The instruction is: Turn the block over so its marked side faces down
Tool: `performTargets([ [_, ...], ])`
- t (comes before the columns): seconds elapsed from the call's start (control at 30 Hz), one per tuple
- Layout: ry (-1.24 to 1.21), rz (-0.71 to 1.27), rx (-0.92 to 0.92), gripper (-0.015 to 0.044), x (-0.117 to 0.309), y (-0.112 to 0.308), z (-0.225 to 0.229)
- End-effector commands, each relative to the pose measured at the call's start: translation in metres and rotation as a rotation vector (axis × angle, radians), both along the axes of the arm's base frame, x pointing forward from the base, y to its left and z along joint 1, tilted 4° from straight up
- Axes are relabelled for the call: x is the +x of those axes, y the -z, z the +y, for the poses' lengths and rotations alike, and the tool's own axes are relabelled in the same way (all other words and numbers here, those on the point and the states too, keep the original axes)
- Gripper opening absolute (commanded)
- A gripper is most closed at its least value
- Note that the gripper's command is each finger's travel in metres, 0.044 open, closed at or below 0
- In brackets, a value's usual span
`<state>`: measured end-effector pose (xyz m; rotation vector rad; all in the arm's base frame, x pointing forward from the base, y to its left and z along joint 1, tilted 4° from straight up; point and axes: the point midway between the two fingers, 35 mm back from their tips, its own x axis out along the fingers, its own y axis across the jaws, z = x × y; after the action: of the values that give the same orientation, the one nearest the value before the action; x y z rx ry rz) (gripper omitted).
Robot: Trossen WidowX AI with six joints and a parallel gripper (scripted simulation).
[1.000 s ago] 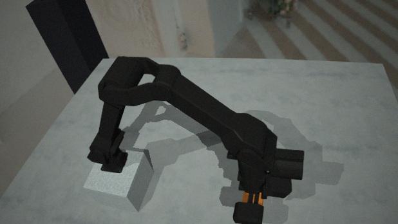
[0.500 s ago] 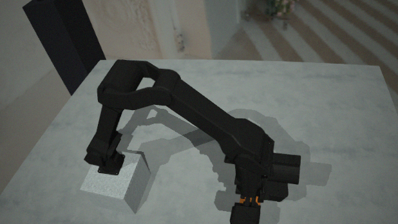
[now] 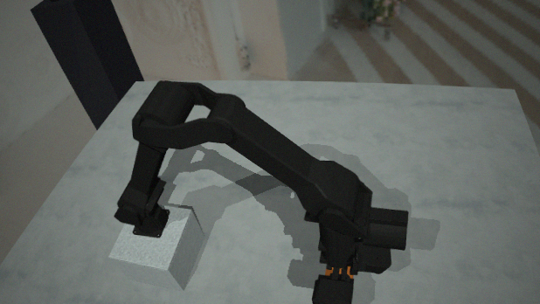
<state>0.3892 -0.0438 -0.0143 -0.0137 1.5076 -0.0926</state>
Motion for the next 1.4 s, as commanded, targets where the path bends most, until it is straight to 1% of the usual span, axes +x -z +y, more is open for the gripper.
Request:
performTargets([
  [0.0, -0.003, 0.004, -0.003, 0.0051, 0.000, -0.003, 0.000],
  [0.07, -0.003, 0.004, -0.003, 0.0000, -0.001, -0.017, 0.001],
  [0.17, -0.003, 0.004, -0.003, 0.0000, -0.002, -0.028, 0.002],
  [0.4, -0.002, -0.006, -0.003, 0.0000, -0.002, -0.027, 0.002],
  [0.9, -0.011, -0.228, -0.010, 0.0000, 0.001, -0.018, 0.001],
  [1.37, -0.030, -0.433, -0.022, 0.0000, -0.003, -0.018, 0.001],
])
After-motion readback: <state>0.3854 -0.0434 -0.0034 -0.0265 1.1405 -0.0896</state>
